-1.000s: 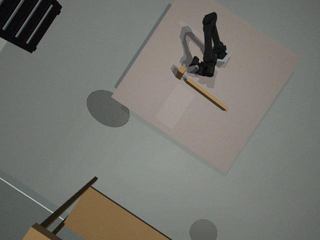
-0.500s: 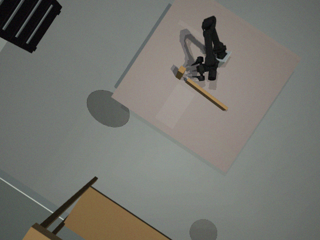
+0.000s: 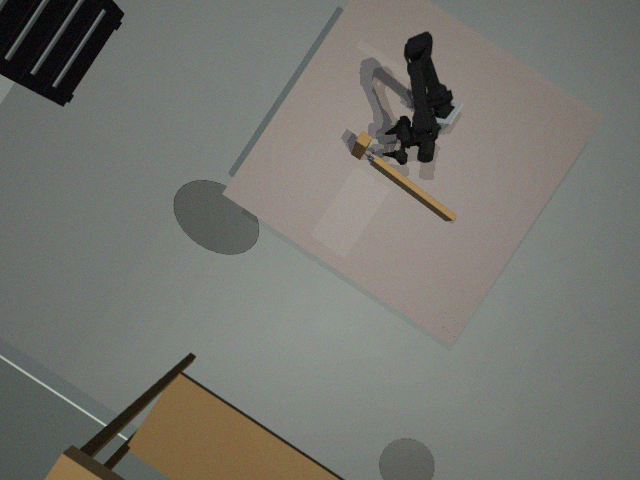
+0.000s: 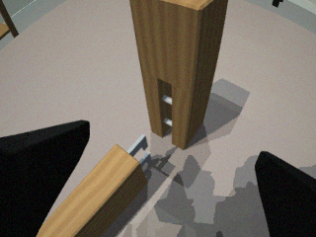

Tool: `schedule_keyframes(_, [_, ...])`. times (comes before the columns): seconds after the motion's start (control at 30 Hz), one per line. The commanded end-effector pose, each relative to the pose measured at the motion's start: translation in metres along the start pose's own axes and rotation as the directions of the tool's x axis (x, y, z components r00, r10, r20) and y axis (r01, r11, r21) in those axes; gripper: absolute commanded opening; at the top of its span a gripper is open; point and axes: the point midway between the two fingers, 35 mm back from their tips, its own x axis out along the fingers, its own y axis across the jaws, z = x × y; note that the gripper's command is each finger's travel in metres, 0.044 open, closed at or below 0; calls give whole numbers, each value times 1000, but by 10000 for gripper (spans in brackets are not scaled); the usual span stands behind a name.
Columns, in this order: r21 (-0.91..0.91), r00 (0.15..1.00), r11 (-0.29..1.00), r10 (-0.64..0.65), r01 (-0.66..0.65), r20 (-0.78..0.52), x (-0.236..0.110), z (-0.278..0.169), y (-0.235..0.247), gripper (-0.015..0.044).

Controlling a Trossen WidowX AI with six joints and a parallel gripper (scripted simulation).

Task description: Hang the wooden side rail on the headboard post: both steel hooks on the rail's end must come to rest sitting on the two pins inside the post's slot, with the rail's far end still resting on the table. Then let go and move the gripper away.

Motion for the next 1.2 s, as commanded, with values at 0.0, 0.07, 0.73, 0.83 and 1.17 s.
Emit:
schedule_keyframes(0.0, [6,1000,1000,-1,1,5,0,0,0,440])
schedule_keyframes(0.07, [6,1000,1000,-1,1,5,0,0,0,440])
schedule_keyframes(0.73, [-771,951,618,-116,-157,-287,3,-9,24,440])
schedule_keyframes(0.83, [-863,922,422,-134,-277,-362,2,-11,31,440])
schedule_keyframes(1.17, [-724,786,-315,-156,-613,-598,-5,-13,56,440])
